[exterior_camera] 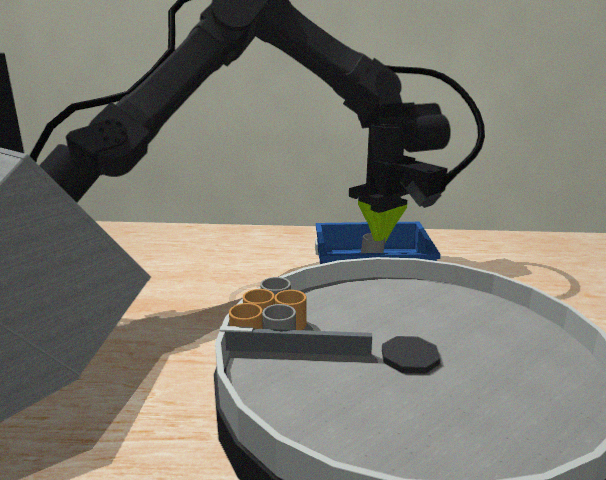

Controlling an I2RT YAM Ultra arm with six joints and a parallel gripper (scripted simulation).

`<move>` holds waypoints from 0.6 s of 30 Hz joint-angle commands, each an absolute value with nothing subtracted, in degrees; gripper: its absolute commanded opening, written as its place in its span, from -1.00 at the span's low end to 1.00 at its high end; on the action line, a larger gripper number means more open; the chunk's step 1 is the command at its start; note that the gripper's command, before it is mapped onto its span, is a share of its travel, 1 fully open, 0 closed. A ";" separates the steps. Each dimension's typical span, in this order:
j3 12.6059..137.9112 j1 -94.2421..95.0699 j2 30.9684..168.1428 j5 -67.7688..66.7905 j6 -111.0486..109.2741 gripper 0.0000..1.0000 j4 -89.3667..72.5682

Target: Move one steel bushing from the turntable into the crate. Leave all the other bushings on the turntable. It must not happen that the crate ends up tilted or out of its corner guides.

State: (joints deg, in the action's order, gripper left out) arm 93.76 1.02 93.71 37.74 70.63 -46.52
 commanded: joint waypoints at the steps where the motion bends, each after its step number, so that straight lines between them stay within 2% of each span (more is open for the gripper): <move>1: 94.21 0.01 92.40 36.86 70.95 -1.00 -46.26; 18: 94.31 0.36 93.37 36.80 71.14 -1.00 -45.59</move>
